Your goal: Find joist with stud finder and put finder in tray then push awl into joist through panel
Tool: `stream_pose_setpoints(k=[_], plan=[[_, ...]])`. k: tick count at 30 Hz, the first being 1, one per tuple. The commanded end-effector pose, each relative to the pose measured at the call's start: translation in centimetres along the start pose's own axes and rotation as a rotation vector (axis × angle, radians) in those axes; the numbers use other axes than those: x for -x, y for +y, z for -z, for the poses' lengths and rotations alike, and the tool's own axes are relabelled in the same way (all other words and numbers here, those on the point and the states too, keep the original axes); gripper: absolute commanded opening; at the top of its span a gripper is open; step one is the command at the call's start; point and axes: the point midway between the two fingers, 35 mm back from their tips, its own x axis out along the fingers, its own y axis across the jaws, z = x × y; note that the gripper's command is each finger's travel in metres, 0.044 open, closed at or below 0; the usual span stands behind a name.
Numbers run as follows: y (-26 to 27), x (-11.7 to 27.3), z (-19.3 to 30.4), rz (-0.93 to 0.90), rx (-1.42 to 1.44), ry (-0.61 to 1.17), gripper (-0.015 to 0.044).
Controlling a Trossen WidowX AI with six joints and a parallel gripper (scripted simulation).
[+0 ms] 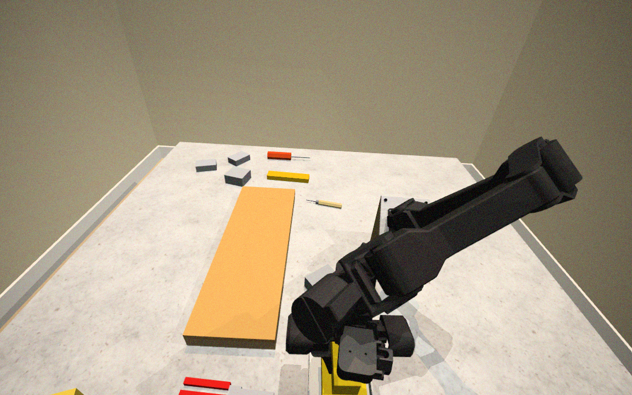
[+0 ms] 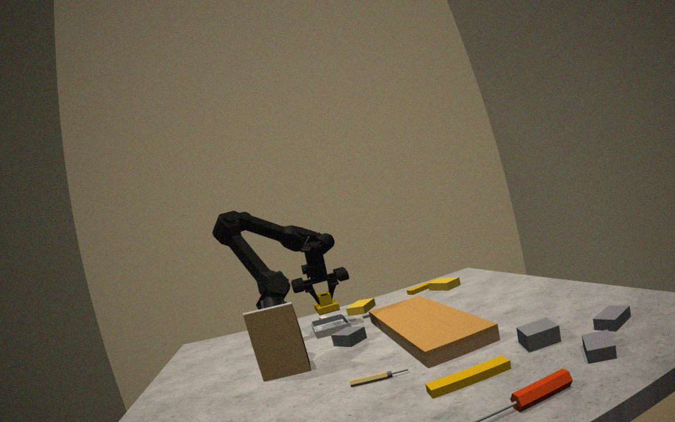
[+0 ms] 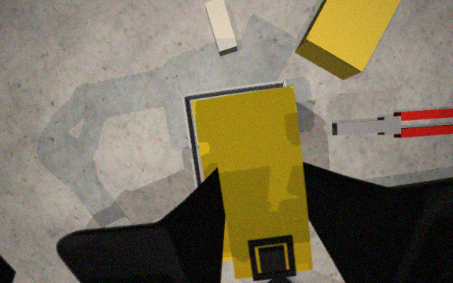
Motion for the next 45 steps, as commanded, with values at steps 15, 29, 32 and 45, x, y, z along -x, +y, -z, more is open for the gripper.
stream_pose_setpoints(k=[15,29,32,45], plan=[[0.0,-2.8,0.8,0.003,-0.009,0.000,0.0000],[0.3,-4.5,1.2,0.003,-0.012,-0.008,0.0000],[0.3,-4.9,1.3,0.003,-0.012,-0.008,0.0000],[0.4,-6.2,1.7,0.003,-0.013,-0.010,0.0000]])
